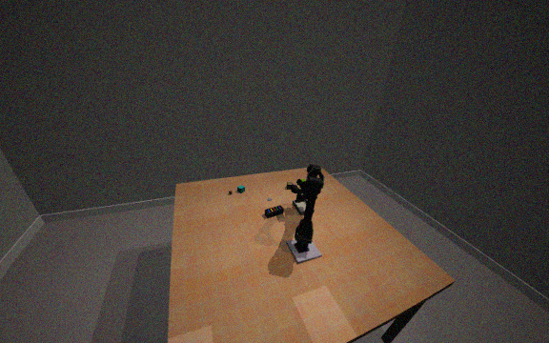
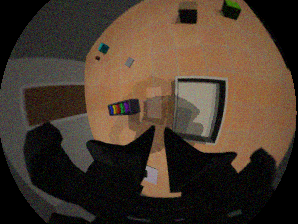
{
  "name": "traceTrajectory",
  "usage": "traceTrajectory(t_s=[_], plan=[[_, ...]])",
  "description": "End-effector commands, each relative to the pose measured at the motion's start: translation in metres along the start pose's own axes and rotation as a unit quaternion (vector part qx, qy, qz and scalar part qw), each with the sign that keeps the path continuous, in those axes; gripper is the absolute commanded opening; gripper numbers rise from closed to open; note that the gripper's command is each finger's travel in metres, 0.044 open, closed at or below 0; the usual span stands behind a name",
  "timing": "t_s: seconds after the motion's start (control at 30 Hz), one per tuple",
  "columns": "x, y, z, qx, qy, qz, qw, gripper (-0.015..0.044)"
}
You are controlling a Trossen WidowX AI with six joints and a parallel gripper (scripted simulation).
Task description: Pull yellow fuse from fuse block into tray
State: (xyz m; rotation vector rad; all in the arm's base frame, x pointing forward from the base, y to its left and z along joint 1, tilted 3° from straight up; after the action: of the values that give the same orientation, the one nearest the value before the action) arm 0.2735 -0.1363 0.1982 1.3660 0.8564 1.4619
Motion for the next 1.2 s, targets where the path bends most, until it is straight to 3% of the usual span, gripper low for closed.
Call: traceTrajectory(t_s=[0.0,0.43,1.17], plan=[[0.048,-0.022,0.009,0.046,0.027,-0.037,0.998,0.0073],[0.196,-0.077,0.006,0.07,0.144,-0.177,0.971,0.0073],[0.193,-0.091,0.004,0.069,0.146,-0.179,0.971,0.0073]])
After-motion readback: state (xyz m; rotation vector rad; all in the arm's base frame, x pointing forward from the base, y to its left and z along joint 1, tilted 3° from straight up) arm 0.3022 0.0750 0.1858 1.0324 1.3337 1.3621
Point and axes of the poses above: the point midway between the two fingers, 35 mm back from their tips, its own y axis back along the fingers, its own x axis across the jaws, z = x × y, the point moved 8 cm from there along y, back along the fingers, and after that the axes turned 4 degrees about y, right-handed, at the moved point
